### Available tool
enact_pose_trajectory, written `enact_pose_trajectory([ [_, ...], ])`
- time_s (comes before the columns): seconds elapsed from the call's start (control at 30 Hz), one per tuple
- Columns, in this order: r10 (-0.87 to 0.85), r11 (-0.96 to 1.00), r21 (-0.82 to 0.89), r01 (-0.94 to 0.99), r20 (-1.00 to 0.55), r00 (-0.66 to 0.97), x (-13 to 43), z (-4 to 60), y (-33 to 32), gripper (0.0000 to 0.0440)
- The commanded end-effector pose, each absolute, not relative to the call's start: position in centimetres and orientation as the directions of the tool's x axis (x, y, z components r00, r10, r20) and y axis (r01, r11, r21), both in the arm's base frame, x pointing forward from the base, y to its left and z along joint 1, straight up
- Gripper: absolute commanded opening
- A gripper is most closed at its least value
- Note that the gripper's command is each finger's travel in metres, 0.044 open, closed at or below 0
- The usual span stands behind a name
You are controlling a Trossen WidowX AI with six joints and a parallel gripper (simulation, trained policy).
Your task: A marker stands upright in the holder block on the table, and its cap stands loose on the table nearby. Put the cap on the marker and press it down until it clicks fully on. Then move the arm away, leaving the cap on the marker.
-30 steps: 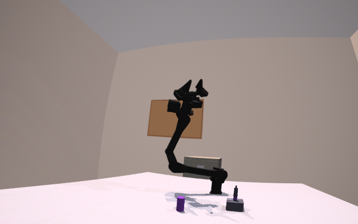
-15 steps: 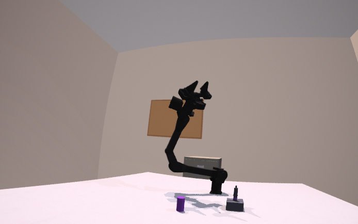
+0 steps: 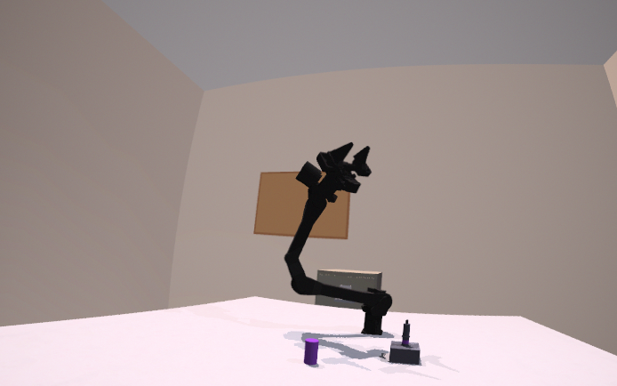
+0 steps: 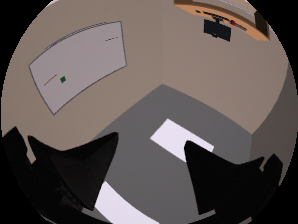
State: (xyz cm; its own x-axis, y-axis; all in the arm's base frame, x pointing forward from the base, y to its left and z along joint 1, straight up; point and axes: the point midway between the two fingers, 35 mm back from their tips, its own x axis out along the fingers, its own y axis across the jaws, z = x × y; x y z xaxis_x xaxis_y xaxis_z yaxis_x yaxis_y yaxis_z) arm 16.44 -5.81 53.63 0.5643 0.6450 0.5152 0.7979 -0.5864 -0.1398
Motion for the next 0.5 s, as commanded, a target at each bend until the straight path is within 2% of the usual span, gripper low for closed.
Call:
enact_pose_trajectory([
  [0.0, 0.671, -0.576, -0.112, 0.810, 0.501, 0.546, 15.8, 53.7, -4.8, 0.0324],
  [0.47, 0.750, -0.543, -0.029, 0.839, 0.432, 0.501, 14.3, 52.6, -2.4, 0.0326],
])
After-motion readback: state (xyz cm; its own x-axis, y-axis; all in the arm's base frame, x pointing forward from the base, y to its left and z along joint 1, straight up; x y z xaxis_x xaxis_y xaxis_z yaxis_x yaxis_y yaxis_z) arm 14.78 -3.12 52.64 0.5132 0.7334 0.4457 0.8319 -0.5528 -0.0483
